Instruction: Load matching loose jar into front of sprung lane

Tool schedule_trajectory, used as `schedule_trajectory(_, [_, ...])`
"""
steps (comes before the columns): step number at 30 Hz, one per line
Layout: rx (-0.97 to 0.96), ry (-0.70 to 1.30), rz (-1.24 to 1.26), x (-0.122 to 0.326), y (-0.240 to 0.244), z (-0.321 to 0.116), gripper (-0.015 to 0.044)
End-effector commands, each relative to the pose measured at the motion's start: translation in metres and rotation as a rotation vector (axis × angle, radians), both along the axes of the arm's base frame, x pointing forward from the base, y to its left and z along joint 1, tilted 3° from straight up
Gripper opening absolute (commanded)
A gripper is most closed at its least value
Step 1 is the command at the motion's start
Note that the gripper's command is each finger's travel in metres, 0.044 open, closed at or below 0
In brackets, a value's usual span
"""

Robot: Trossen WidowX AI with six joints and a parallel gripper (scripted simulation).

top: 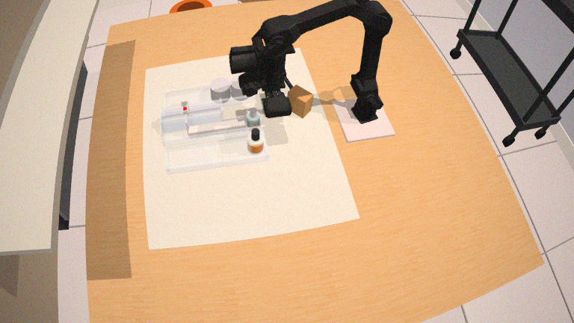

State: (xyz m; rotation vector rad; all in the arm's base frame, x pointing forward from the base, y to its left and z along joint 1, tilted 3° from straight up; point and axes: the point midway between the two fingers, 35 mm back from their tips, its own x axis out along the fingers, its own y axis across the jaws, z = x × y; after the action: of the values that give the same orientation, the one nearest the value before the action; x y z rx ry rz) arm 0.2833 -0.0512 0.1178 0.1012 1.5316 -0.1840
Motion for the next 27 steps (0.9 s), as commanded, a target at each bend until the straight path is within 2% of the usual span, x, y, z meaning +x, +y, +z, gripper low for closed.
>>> schedule_trajectory(1, [-0.004, -0.005, 0.004, 0.002, -0.003, -0.006, 0.0])
schedule_trajectory(7, [-0.004, -0.004, 0.004, 0.002, -0.004, -0.022, 0.0])
schedule_trajectory(27, [-0.004, -0.005, 0.004, 0.01, -0.005, -0.022, 0.0])
